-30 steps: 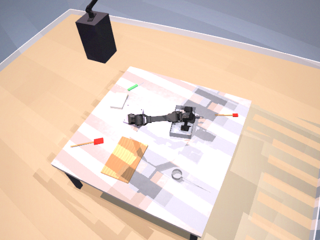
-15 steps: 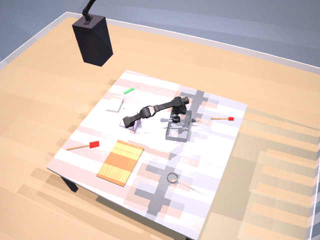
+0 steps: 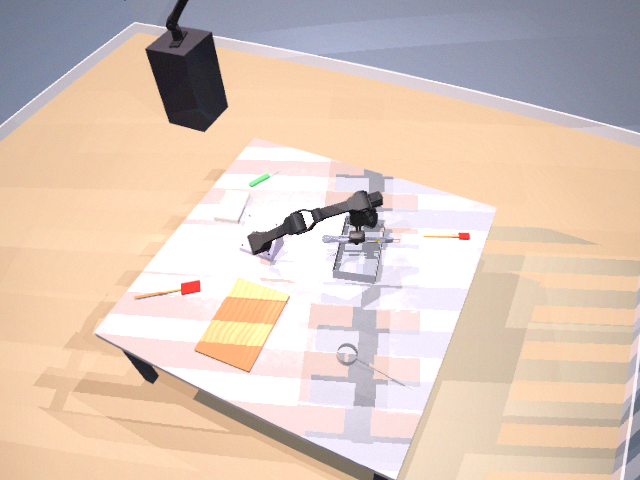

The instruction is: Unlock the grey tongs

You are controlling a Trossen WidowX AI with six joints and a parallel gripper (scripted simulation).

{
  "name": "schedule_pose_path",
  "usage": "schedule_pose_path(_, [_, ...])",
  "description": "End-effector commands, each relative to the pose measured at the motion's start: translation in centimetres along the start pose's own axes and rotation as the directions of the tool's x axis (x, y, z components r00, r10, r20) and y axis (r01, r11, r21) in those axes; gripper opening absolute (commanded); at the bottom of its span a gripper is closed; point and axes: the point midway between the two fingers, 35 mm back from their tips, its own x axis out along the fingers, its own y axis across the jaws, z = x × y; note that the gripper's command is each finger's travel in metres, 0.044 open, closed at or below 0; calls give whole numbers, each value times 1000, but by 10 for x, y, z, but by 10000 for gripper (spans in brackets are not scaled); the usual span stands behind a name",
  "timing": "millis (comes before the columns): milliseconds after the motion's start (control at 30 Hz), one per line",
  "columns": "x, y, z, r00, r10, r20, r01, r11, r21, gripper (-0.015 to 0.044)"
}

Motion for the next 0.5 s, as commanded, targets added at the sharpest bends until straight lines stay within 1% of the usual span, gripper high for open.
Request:
schedule_pose_path(0, [0, -1, 1, 1000, -4, 4, 4, 1000, 6, 440])
schedule_pose_path(467, [21, -1, 3, 1000, -4, 4, 4, 1000, 6, 440])
